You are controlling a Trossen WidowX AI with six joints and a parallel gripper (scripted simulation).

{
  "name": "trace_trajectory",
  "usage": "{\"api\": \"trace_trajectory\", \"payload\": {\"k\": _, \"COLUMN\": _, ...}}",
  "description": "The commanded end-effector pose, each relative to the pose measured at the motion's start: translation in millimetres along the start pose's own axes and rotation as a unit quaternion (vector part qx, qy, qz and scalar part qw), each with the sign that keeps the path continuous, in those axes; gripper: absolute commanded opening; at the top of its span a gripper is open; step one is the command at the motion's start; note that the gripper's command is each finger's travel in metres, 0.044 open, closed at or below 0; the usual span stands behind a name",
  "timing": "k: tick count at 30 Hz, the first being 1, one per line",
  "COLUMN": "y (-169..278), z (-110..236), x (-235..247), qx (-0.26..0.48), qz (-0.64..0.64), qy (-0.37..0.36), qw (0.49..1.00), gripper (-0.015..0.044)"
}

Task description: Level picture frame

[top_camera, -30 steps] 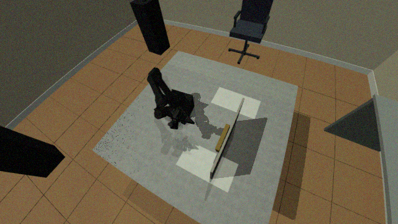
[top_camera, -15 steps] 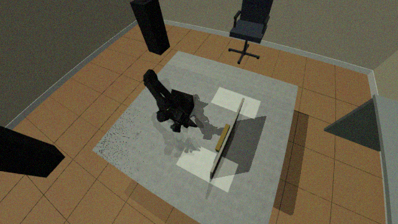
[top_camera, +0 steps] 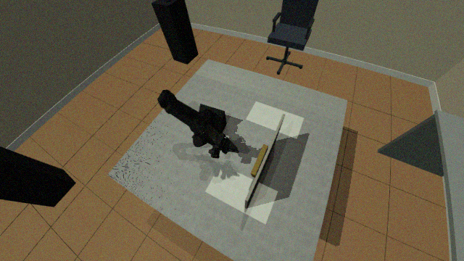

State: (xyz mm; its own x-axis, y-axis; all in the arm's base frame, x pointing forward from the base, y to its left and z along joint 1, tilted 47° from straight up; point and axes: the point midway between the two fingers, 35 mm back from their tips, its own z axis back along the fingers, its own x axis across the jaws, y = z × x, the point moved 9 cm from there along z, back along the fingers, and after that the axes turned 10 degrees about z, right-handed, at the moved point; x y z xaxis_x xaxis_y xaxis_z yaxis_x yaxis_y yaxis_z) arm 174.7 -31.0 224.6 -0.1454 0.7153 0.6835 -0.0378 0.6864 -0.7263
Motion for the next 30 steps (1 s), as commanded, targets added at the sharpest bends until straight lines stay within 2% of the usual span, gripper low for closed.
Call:
{"api": "trace_trajectory", "payload": {"k": 1, "y": 1.3, "z": -2.0, "x": -1.8, "qx": 0.001, "qz": 0.001, "qy": 0.003, "qw": 1.0, "gripper": 0.026}}
{"api": "trace_trajectory", "payload": {"k": 11, "y": -1.3, "z": -12.0, "x": -0.9, "qx": 0.001, "qz": 0.001, "qy": 0.003, "qw": 1.0, "gripper": 0.026}}
{"api": "trace_trajectory", "payload": {"k": 21, "y": 1.2, "z": -80.6, "x": -2.4, "qx": 0.0, "qz": 0.001, "qy": 0.002, "qw": 1.0, "gripper": 0.026}}
{"api": "trace_trajectory", "payload": {"k": 30, "y": 1.6, "z": -82.0, "x": -2.5, "qx": 0.0, "qz": 0.001, "qy": 0.002, "qw": 1.0, "gripper": 0.026}}
